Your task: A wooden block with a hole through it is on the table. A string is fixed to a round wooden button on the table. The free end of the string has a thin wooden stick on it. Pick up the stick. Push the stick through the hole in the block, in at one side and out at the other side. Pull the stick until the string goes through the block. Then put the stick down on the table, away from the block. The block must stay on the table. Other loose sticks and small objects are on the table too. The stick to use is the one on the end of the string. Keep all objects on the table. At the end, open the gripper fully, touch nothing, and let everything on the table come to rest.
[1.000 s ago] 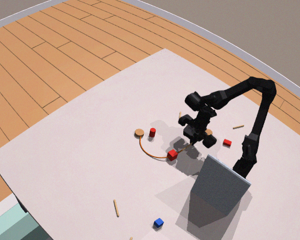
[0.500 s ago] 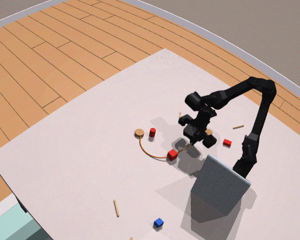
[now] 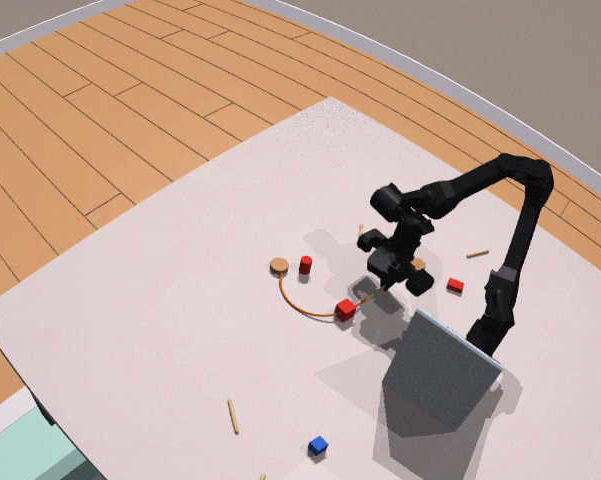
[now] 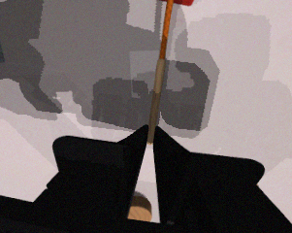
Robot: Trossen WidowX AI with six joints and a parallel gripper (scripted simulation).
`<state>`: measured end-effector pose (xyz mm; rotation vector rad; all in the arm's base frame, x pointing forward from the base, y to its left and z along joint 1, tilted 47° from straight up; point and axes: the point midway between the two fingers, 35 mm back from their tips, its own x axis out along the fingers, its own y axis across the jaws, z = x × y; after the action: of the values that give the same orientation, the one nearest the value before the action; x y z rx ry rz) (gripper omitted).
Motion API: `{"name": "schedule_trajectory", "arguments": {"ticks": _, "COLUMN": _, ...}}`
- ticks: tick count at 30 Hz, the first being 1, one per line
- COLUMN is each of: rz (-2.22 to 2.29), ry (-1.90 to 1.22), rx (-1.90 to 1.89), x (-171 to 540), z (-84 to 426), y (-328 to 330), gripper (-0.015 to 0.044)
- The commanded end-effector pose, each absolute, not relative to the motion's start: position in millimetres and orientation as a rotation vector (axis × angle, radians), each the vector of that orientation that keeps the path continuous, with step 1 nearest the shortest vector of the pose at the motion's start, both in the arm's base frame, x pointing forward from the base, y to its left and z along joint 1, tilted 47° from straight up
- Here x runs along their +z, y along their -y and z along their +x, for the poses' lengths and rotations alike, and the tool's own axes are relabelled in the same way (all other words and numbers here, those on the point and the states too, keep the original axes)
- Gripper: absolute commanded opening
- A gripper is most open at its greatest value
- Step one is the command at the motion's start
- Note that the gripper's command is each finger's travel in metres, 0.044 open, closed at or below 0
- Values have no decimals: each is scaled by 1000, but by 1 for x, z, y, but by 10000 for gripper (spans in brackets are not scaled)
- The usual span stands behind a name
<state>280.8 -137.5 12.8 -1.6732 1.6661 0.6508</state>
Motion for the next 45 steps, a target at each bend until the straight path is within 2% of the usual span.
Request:
{"name": "schedule_trajectory", "arguments": {"ticks": 1, "rz": -1663, "ry": -1673, "rx": 638, "x": 13, "z": 280, "y": 143, "gripper": 0}}
{"name": "schedule_trajectory", "arguments": {"ticks": 9, "rz": -1672, "ry": -1664, "rx": 652, "x": 19, "z": 282, "y": 130, "gripper": 210}}
{"name": "schedule_trajectory", "arguments": {"ticks": 14, "rz": -1673, "ry": -1660, "rx": 648, "x": 65, "z": 280, "y": 80, "gripper": 210}}
{"name": "schedule_trajectory", "arguments": {"ticks": 20, "rz": -1674, "ry": -1660, "rx": 648, "x": 67, "z": 280, "y": 78, "gripper": 210}}
{"name": "schedule_trajectory", "arguments": {"ticks": 29, "rz": -1676, "ry": -1650, "rx": 656, "x": 77, "z": 281, "y": 66, "gripper": 440}}
{"name": "schedule_trajectory", "arguments": {"ticks": 45, "rz": -1683, "ry": -1647, "rx": 661, "x": 80, "z": 281, "y": 61, "gripper": 440}}
